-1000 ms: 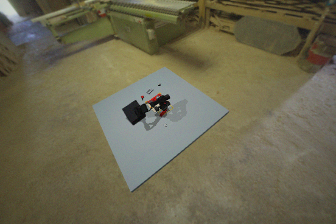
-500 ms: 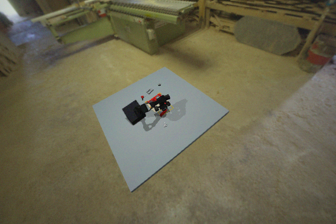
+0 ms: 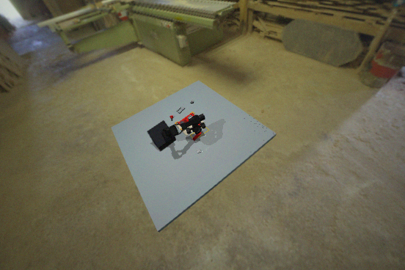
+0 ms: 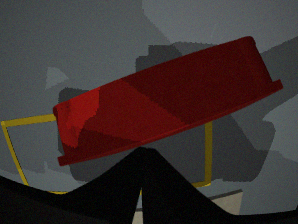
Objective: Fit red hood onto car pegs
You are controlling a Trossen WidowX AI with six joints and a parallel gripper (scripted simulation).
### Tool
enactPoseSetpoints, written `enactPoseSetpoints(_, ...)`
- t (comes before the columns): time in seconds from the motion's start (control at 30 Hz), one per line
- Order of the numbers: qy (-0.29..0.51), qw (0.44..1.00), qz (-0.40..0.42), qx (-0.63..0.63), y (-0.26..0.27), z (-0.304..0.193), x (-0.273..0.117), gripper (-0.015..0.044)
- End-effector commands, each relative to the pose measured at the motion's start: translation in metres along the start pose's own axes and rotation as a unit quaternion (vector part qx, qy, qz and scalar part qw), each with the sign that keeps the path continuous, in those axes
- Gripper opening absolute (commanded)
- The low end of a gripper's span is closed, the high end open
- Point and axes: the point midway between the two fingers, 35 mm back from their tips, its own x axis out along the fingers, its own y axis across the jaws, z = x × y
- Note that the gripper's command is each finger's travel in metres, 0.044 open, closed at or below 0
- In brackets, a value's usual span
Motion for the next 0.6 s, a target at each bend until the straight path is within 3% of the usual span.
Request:
enactPoseSetpoints(0.0, 0.003, 1.0, 0.001, 0.014, 0.001, 0.0, 0.0, 0.0)
enactPoseSetpoints(0.3, 0.004, 0.998, 0.001, 0.058, 0.001, 0.0, -0.005, 0.0)
enactPoseSetpoints(0.57, 0.008, 0.966, 0.0, 0.257, 0.002, -0.002, -0.037, 0.0)
